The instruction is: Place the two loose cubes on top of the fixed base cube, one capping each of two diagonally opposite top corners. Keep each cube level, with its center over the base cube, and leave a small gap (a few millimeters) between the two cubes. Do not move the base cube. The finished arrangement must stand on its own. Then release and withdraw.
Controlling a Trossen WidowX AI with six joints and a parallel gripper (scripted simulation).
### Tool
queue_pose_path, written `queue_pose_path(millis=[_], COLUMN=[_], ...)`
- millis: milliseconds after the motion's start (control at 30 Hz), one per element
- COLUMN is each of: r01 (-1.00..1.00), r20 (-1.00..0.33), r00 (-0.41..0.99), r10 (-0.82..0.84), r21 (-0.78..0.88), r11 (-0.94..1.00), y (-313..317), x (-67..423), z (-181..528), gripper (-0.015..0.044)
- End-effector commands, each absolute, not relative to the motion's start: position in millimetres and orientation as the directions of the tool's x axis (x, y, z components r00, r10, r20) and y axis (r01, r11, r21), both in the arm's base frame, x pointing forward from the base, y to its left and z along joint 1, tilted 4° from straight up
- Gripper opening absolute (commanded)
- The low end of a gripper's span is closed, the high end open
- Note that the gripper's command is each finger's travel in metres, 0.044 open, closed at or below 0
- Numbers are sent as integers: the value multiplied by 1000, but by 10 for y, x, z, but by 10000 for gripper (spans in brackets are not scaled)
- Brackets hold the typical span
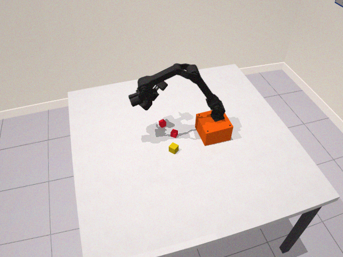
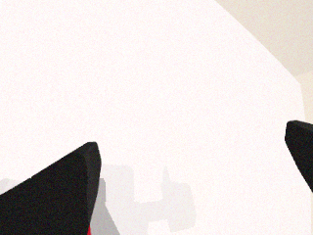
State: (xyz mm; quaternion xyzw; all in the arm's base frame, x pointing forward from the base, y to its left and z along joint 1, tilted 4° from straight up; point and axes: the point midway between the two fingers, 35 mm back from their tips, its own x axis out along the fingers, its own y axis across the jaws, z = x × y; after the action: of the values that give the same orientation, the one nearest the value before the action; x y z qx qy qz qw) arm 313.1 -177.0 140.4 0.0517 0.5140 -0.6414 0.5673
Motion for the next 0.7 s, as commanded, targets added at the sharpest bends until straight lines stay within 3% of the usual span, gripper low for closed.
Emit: queue_pose_path(millis=[0,133,667], r01=[781,794,794], r20=[-653,-730,-974], r00=[-350,-323,-87], r10=[-671,-603,-209], r21=[-599,-556,-194], r11=[175,247,576], y=[-1764,-1630,-882], x=[3126,3032,2660], z=[1399,1297,856], gripper=[374,269,265])
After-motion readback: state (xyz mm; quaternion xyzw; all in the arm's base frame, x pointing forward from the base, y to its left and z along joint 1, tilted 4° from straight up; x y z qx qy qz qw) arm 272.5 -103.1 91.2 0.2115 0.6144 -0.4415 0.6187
